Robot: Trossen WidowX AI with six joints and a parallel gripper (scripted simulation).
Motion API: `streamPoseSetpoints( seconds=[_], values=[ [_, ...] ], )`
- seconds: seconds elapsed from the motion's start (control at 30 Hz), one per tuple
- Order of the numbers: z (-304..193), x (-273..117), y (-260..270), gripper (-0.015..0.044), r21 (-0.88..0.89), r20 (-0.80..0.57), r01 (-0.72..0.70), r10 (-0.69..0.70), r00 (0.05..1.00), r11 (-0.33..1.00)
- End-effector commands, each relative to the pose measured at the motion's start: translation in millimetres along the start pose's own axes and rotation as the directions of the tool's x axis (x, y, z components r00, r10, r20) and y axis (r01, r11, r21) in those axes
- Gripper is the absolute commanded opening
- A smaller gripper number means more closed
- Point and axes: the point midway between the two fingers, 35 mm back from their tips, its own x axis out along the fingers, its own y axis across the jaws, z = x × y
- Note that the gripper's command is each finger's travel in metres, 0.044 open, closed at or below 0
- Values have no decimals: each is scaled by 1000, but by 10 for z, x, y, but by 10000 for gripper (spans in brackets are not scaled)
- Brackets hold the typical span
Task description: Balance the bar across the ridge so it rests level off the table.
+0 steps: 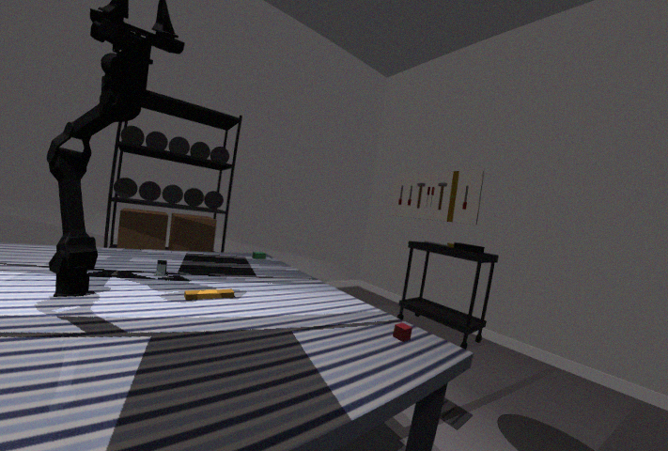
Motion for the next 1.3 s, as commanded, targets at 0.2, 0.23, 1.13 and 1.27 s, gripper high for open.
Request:
streamPoseSetpoints(
  seconds=[0.2, 0.23, 1.13, 1.27],
  values=[
    [54, -71, -491, 315, -91, 21, 180, -179, 984, 979],
    [66, -97, -601, 315, -113, 26, 220, -218, 976, 969],
    [439, -1664, -2843, 315, -725, 190, 672, -896, 402, 148],
    [468, -1987, -3045, 315, -792, 205, 610, -938, 279, 8]
  ],
)
